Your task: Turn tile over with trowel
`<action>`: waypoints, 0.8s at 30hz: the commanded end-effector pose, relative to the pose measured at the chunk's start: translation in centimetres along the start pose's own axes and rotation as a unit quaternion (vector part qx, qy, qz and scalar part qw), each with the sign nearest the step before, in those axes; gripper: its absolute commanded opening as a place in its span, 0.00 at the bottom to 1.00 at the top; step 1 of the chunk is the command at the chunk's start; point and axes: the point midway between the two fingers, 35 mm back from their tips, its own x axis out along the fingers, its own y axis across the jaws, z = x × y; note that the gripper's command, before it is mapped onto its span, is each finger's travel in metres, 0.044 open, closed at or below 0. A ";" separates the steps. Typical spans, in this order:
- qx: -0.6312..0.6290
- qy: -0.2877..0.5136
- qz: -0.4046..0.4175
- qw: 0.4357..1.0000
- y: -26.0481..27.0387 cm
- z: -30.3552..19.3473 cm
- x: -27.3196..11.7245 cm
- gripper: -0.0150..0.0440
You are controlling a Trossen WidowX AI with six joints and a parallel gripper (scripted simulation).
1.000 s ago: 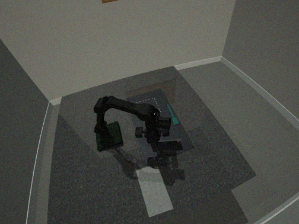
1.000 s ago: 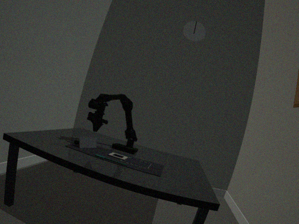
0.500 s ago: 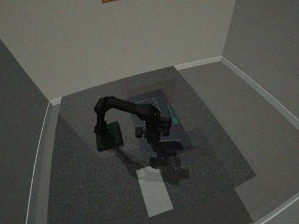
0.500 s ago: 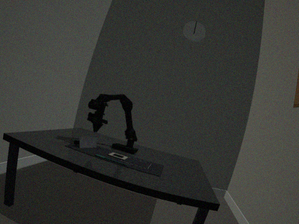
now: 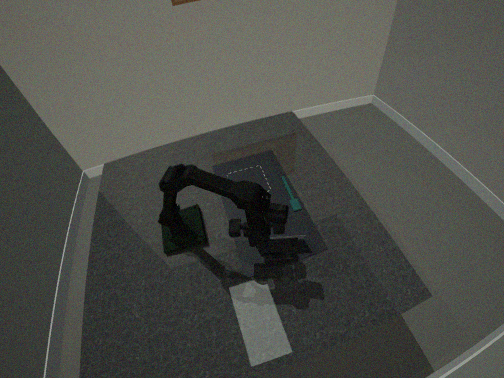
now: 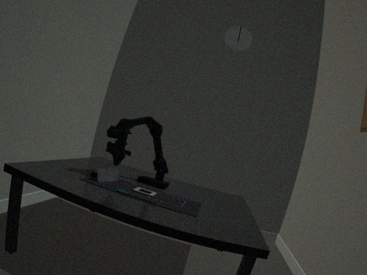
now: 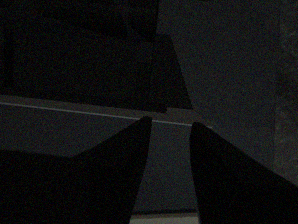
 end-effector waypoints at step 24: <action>-0.002 -0.001 -0.005 1.000 -0.2 -1.0 2.0 0.42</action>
